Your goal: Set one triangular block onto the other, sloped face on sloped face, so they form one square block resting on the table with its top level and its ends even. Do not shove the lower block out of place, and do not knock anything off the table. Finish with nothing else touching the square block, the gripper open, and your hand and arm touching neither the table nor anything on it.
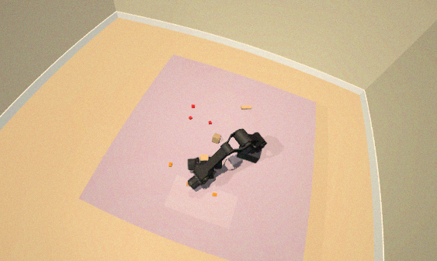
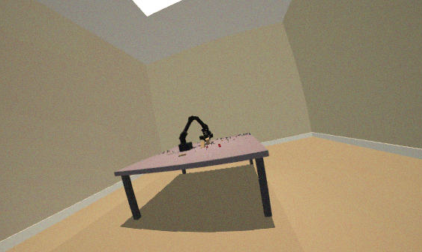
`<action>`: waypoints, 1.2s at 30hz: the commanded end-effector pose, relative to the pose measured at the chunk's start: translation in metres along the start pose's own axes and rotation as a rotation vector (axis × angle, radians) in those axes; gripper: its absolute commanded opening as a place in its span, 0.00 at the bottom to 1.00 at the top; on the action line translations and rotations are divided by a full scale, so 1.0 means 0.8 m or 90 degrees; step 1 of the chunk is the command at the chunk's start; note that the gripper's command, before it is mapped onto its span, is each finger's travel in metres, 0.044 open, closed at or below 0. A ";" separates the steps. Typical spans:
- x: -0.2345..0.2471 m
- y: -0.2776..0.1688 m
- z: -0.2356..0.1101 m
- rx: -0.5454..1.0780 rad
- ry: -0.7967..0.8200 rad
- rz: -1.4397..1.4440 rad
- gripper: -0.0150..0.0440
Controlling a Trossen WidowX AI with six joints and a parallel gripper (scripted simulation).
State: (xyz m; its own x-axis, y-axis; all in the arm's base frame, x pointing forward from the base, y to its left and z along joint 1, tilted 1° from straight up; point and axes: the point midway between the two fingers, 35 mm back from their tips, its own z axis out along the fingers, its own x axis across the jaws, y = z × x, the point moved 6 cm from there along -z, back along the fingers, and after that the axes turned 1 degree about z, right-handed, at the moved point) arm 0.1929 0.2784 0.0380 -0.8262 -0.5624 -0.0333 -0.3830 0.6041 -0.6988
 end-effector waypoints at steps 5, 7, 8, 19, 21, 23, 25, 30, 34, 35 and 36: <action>0.001 0.000 0.000 -0.002 0.001 -0.003 1.00; 0.001 0.000 0.000 -0.002 0.001 -0.003 1.00; 0.001 0.000 0.000 -0.002 0.001 -0.003 1.00; -0.001 -0.088 -0.084 0.000 0.000 0.000 1.00; 0.000 -0.091 -0.086 0.000 0.000 0.000 1.00; 0.000 -0.089 -0.085 -0.001 -0.001 0.002 1.00; -0.003 -0.076 -0.090 -0.010 -0.010 0.010 1.00; -0.003 0.016 -0.129 -0.023 -0.023 0.005 1.00; 0.008 0.064 -0.145 -0.026 -0.028 0.002 1.00; 0.008 0.064 -0.145 -0.026 -0.028 0.002 1.00; 0.008 0.064 -0.145 -0.026 -0.028 0.002 1.00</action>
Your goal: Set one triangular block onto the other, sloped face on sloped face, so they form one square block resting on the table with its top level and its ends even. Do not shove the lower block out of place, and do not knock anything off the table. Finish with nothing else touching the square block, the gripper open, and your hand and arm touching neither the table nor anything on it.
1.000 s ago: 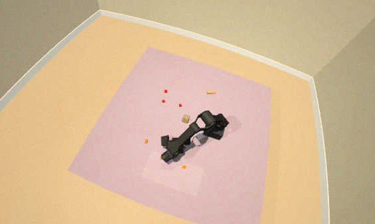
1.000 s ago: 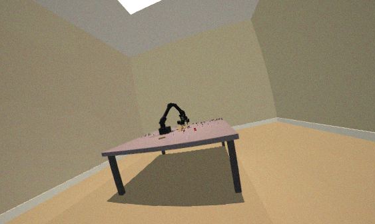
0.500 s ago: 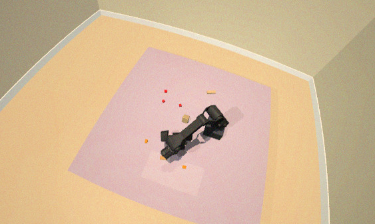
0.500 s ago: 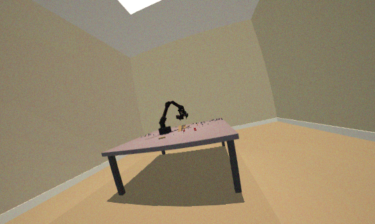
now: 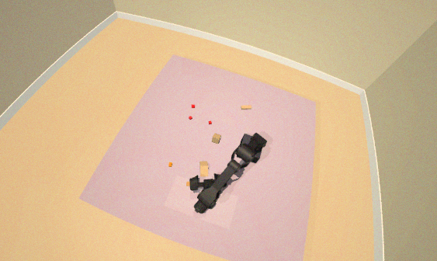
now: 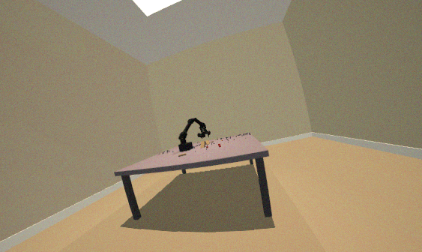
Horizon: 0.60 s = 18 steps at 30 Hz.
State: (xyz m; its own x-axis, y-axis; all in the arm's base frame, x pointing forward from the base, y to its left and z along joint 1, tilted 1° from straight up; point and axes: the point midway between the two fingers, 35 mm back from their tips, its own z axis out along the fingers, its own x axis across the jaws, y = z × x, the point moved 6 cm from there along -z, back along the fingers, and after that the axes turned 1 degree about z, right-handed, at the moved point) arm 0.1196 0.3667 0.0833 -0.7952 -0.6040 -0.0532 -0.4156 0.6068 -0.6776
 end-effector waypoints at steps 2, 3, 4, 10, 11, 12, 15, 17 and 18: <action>-0.004 0.002 -0.004 -0.006 0.004 0.018 1.00; -0.004 0.002 -0.004 -0.006 0.004 0.018 1.00; -0.004 0.002 -0.004 -0.006 0.004 0.018 1.00; -0.008 0.004 0.026 -0.005 0.009 0.020 1.00; -0.008 0.004 0.035 -0.005 0.011 0.020 1.00; -0.009 0.005 0.043 -0.004 0.012 0.021 1.00; -0.009 0.005 0.069 -0.003 0.017 0.022 1.00; -0.008 0.004 0.086 -0.003 0.020 0.024 1.00; -0.007 0.004 0.095 -0.002 0.022 0.024 1.00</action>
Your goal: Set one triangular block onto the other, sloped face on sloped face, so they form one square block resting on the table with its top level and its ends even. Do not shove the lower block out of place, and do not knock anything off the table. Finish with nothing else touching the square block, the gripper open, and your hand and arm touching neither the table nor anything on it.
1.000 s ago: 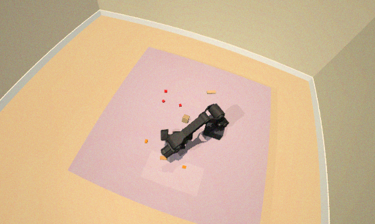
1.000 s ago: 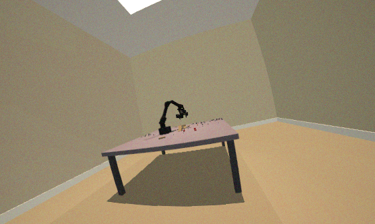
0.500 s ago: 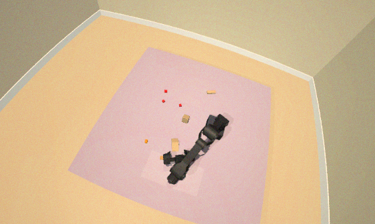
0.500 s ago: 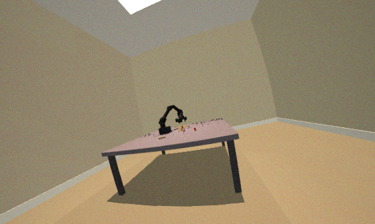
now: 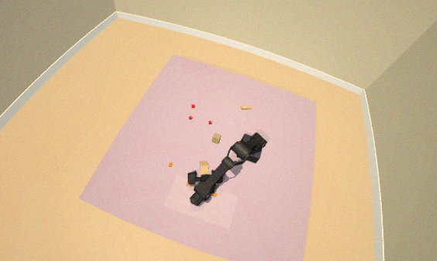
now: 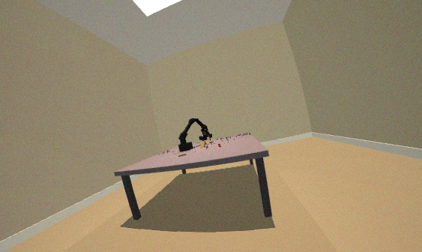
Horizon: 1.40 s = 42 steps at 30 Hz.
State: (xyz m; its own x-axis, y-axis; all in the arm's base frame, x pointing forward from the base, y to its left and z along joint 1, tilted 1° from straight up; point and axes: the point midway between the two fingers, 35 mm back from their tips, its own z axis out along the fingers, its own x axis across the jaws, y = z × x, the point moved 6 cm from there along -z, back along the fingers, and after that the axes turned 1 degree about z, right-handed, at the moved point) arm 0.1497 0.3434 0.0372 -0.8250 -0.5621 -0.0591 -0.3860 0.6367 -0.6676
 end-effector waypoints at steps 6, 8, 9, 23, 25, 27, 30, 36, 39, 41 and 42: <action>0.004 -0.005 0.051 0.006 0.008 -0.001 1.00; 0.004 -0.005 0.050 0.006 0.008 -0.001 1.00; 0.004 -0.004 0.050 0.006 0.008 -0.001 1.00; 0.003 -0.005 0.049 0.004 0.013 0.004 0.54; 0.003 -0.005 0.049 0.004 0.013 0.004 0.52; 0.003 -0.005 0.049 0.004 0.013 0.004 0.43; 0.003 -0.008 0.046 0.004 0.013 0.004 0.30; 0.000 -0.030 0.021 0.004 0.013 0.004 0.25; -0.001 -0.042 0.008 0.004 0.013 0.004 0.25; -0.002 -0.051 -0.001 0.004 0.013 0.004 0.25; -0.002 -0.055 -0.005 0.004 0.013 0.004 0.25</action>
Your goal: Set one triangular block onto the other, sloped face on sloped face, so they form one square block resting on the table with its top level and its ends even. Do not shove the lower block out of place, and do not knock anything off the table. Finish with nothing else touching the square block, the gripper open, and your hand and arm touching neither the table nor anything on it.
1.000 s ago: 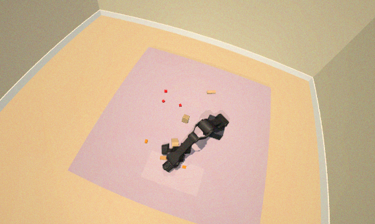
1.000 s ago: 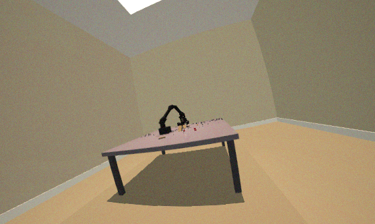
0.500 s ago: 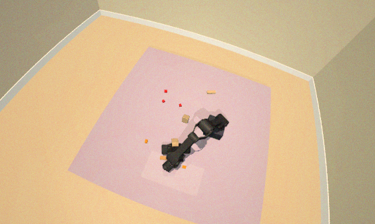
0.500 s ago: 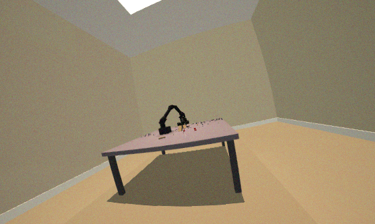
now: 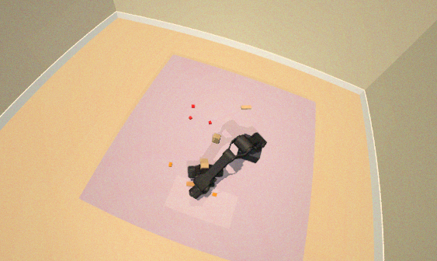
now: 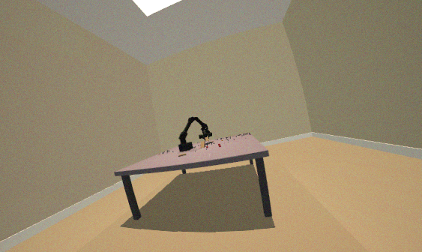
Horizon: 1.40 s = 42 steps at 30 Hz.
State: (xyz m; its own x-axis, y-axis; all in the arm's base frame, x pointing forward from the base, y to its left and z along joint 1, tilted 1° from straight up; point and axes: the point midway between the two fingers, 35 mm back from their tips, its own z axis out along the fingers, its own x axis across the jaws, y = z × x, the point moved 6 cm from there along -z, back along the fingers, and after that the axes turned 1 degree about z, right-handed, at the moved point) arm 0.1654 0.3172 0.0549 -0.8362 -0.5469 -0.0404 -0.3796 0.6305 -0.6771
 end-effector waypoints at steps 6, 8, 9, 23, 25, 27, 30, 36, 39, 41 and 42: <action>-0.001 -0.039 -0.039 -0.004 -0.004 0.003 0.25; 0.000 -0.047 -0.046 -0.004 -0.004 0.003 0.25; 0.001 -0.049 -0.048 -0.004 -0.004 0.003 0.25; 0.001 -0.073 -0.029 -0.152 0.060 0.088 0.25; 0.001 -0.078 -0.026 -0.187 0.071 0.107 0.25; 0.000 -0.084 -0.024 -0.224 0.081 0.125 0.25; 0.000 -0.092 -0.020 -0.279 0.093 0.152 0.25; -0.001 -0.109 -0.015 -0.389 0.106 0.201 0.25; -0.001 -0.118 -0.013 -0.445 0.107 0.224 0.25; -0.001 -0.123 -0.012 -0.478 0.106 0.237 0.25; -0.001 -0.125 -0.012 -0.487 0.106 0.240 0.25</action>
State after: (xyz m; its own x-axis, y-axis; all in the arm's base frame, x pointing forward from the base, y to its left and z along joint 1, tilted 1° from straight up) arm 0.1991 0.2635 0.1270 -0.9822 -0.1868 -0.0186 -0.1864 0.9823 -0.0188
